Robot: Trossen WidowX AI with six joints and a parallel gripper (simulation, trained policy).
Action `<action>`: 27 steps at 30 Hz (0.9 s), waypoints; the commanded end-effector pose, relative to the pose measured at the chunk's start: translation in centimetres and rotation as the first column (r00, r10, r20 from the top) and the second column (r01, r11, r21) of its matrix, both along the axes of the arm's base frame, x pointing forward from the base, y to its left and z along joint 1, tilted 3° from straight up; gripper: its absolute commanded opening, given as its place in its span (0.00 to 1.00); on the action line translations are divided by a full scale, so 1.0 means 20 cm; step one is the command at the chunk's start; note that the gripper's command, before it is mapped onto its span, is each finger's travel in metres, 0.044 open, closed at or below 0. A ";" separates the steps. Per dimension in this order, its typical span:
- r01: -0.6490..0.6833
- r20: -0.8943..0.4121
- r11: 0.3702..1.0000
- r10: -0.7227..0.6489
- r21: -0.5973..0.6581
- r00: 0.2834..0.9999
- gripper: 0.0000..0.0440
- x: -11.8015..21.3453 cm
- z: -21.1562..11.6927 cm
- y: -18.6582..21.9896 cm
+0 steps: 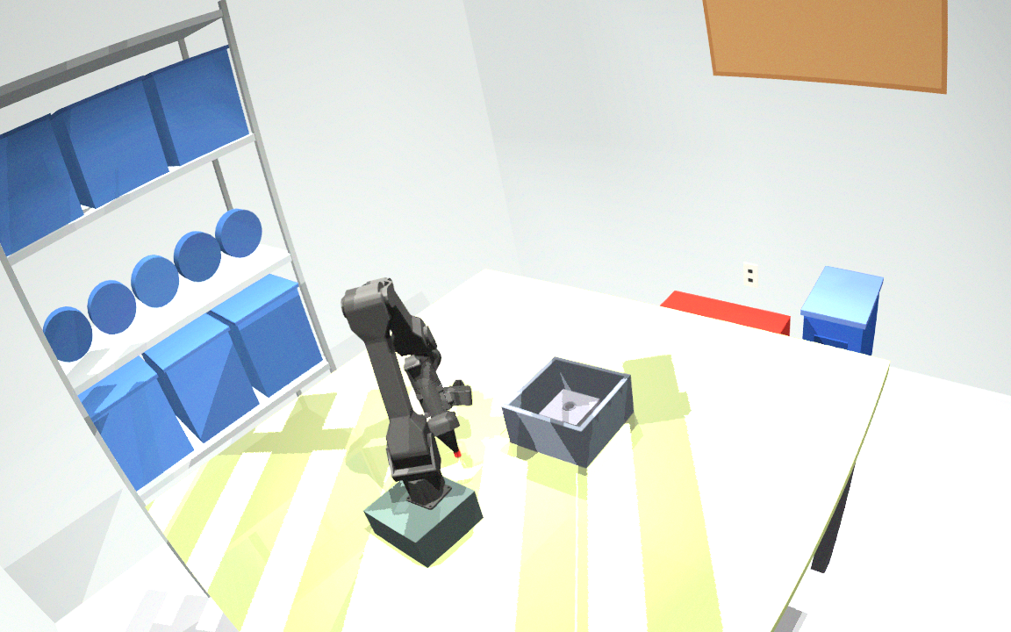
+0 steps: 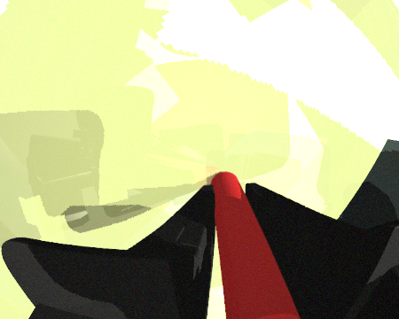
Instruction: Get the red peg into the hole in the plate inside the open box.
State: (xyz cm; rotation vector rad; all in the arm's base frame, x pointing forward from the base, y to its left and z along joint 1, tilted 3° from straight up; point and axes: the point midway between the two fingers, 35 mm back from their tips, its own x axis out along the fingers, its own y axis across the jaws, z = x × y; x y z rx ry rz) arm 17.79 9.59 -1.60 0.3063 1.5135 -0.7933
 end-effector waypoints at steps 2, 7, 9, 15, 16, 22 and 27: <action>-0.012 0.026 1.000 0.013 -0.023 1.000 0.00 0.05 0.06 -0.02; -0.018 0.054 0.999 0.020 -0.048 0.998 0.00 0.10 0.16 -0.05; -0.017 0.066 0.998 0.021 -0.057 0.998 0.00 0.12 0.21 -0.06; 0.003 0.113 0.997 0.005 -0.076 0.994 0.00 0.20 0.35 -0.10; 0.010 0.122 0.997 0.000 -0.079 0.992 0.00 0.21 0.37 -0.11; 0.070 0.174 0.993 -0.052 -0.094 0.983 0.00 0.30 0.48 -0.18; 0.130 0.216 0.987 -0.106 -0.100 0.971 0.00 0.38 0.54 -0.27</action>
